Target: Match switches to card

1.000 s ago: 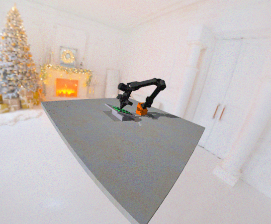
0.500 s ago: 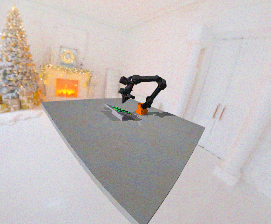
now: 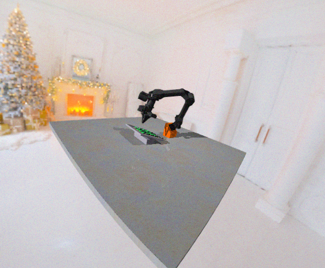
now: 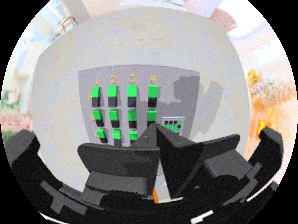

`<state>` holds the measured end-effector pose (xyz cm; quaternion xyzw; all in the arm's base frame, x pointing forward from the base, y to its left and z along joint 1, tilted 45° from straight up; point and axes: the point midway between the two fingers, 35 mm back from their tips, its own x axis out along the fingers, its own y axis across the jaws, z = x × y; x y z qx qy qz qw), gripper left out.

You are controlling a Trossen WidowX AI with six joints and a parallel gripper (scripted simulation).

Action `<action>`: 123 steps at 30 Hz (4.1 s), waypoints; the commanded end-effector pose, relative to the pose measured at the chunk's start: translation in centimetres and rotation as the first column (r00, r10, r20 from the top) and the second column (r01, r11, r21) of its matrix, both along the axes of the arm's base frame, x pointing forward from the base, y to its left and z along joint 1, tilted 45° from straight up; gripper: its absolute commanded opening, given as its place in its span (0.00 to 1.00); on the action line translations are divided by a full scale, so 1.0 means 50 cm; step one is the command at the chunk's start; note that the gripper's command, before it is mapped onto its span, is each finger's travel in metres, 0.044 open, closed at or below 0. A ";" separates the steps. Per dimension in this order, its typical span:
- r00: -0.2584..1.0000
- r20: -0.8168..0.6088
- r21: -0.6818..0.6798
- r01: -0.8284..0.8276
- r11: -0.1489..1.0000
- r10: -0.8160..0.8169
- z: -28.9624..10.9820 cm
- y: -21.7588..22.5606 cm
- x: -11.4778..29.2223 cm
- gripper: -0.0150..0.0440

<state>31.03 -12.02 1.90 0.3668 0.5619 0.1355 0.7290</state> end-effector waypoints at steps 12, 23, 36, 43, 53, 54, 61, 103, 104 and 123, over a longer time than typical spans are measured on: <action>1.000 -0.018 0.011 -0.007 1.000 0.007 -0.041 0.033 0.014 0.25; 1.000 -0.018 0.011 -0.007 1.000 0.007 -0.059 0.049 0.023 0.25; 1.000 -0.018 0.011 -0.007 1.000 0.007 -0.059 0.049 0.023 0.25; 1.000 -0.018 0.011 -0.007 1.000 0.007 -0.059 0.049 0.023 0.25; 1.000 -0.017 0.011 -0.007 1.000 0.007 -0.061 0.051 0.024 0.25; 1.000 -0.017 0.011 -0.007 1.000 0.007 -0.061 0.051 0.024 0.25; 1.000 -0.017 0.011 -0.007 1.000 0.007 -0.062 0.052 0.025 0.25; 1.000 -0.004 0.004 0.011 1.000 -0.011 0.059 0.026 -0.042 0.25; 1.000 -0.004 0.005 0.011 1.000 -0.011 0.071 0.045 -0.053 0.25; 0.999 0.014 0.004 0.029 1.000 -0.029 0.053 0.157 -0.075 0.25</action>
